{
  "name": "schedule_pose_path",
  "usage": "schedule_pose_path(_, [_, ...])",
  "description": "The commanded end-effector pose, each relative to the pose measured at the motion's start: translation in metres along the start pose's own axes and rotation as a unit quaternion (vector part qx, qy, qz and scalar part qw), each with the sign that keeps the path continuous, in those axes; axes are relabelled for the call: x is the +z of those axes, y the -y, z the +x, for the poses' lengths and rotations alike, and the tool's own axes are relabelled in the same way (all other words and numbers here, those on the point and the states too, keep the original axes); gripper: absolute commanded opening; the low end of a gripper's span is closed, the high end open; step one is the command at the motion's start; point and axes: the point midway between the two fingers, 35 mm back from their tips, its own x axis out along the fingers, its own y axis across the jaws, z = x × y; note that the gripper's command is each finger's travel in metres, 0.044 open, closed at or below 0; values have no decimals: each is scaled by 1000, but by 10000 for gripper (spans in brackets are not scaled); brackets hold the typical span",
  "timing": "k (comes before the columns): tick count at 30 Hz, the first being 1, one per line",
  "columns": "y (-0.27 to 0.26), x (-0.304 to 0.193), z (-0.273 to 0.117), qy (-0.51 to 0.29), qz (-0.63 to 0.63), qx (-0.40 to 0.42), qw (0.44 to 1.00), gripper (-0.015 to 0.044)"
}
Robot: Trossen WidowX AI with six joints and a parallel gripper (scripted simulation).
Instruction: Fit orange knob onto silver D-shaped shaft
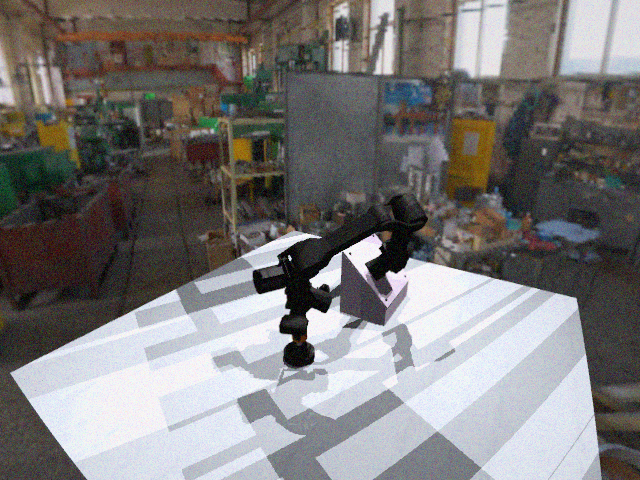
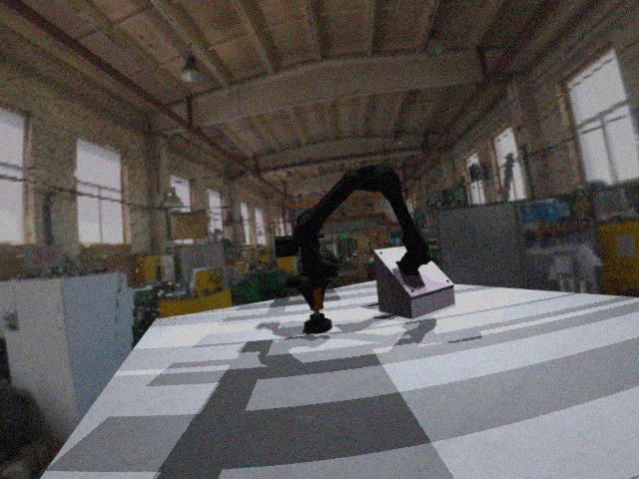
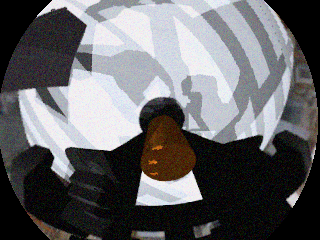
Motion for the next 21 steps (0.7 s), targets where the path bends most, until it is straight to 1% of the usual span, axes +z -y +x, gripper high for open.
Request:
schedule_pose_path(1, [0,-2,-1,-2,-2,-2,1000,0])
schedule_pose_path(21, [6,-3,-3,-2,-2,-2,1000,0])
